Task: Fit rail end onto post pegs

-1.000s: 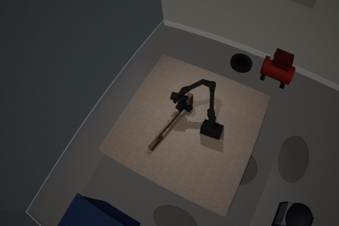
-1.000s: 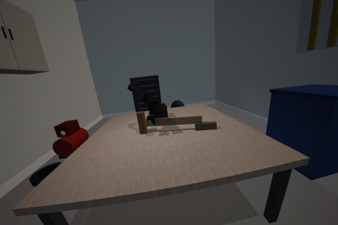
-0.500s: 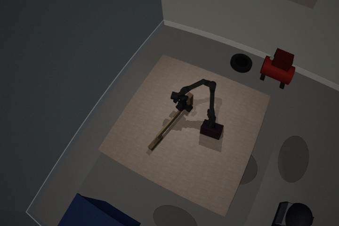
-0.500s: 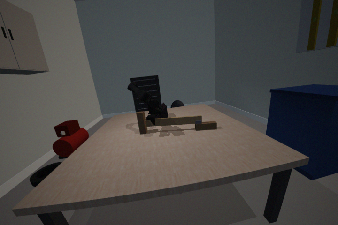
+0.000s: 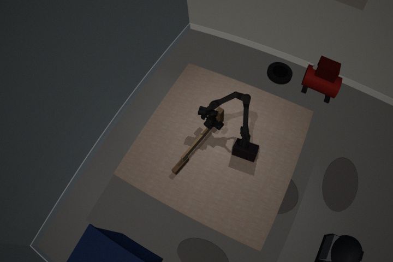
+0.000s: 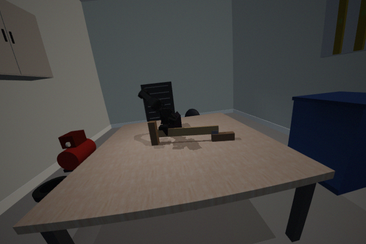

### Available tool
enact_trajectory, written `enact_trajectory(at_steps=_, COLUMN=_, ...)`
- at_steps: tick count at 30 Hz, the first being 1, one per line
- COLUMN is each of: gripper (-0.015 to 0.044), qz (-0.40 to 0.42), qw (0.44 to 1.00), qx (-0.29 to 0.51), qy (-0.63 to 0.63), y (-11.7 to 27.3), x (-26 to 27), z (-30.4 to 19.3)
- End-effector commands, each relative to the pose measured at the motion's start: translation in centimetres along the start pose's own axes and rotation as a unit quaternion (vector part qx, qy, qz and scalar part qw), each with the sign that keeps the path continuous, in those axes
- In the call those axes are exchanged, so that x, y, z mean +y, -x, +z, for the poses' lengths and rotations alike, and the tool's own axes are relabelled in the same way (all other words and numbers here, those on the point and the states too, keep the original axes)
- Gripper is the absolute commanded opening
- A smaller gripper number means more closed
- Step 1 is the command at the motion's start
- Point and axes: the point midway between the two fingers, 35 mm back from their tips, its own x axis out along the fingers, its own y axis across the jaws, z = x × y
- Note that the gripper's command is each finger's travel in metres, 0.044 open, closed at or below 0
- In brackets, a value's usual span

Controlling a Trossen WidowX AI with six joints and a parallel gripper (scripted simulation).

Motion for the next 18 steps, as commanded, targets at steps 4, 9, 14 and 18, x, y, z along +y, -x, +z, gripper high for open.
enact_trajectory(at_steps=4, gripper=0.0, qz=-0.002, qw=1.0, qx=0.005, qy=0.001, y=0.17, x=-0.04, z=-0.14)
enact_trajectory(at_steps=9, gripper=0.0, qz=-0.002, qw=1.0, qx=0.005, qy=0.001, y=0.2, x=-0.04, z=0.02)
enact_trajectory(at_steps=14, gripper=0.0, qz=-0.002, qw=1.0, qx=0.005, qy=0.001, y=0.22, x=-0.05, z=0.17)
enact_trajectory(at_steps=18, gripper=0.0, qz=-0.002, qw=1.0, qx=0.005, qy=0.001, y=0.21, x=-0.05, z=0.3)
